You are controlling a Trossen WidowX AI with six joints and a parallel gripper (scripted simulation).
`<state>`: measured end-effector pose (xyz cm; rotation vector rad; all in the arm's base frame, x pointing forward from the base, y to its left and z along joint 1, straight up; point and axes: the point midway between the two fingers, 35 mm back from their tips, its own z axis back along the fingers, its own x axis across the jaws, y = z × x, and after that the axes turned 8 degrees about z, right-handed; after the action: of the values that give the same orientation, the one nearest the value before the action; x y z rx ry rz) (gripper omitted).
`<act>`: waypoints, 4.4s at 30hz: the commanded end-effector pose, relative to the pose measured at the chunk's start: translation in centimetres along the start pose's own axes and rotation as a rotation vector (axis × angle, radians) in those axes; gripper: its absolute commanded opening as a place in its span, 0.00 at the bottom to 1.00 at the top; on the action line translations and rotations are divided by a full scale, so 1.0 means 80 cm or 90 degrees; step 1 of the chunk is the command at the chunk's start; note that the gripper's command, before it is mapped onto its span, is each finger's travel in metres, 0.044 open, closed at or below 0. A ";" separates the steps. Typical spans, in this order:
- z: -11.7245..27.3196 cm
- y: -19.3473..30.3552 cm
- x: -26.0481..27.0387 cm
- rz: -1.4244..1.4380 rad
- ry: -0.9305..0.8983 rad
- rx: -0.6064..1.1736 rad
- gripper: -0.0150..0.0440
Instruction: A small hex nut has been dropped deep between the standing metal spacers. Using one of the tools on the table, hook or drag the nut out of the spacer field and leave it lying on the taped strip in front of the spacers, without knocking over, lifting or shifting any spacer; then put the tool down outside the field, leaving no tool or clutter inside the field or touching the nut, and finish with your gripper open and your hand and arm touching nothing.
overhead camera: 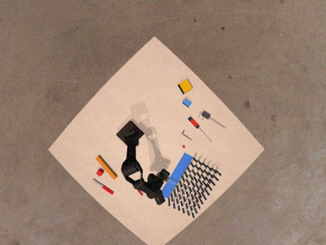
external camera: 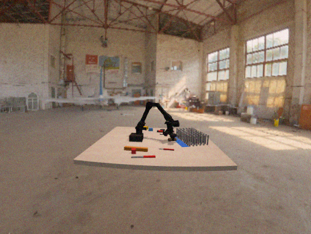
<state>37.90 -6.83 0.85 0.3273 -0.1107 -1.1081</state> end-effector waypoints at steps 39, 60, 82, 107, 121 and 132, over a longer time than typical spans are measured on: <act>-0.005 0.022 0.013 0.000 -0.003 0.001 0.25; -0.008 0.036 0.016 -0.001 -0.003 0.002 0.25; -0.013 0.050 0.019 -0.001 -0.004 0.003 0.25; -0.036 0.043 0.021 -0.001 -0.004 0.003 0.25; -0.035 0.037 0.016 -0.001 -0.004 0.003 0.25; -0.034 0.032 0.013 -0.001 -0.004 0.002 0.25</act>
<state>41.54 -6.16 -1.02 0.3302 -0.1166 -1.1090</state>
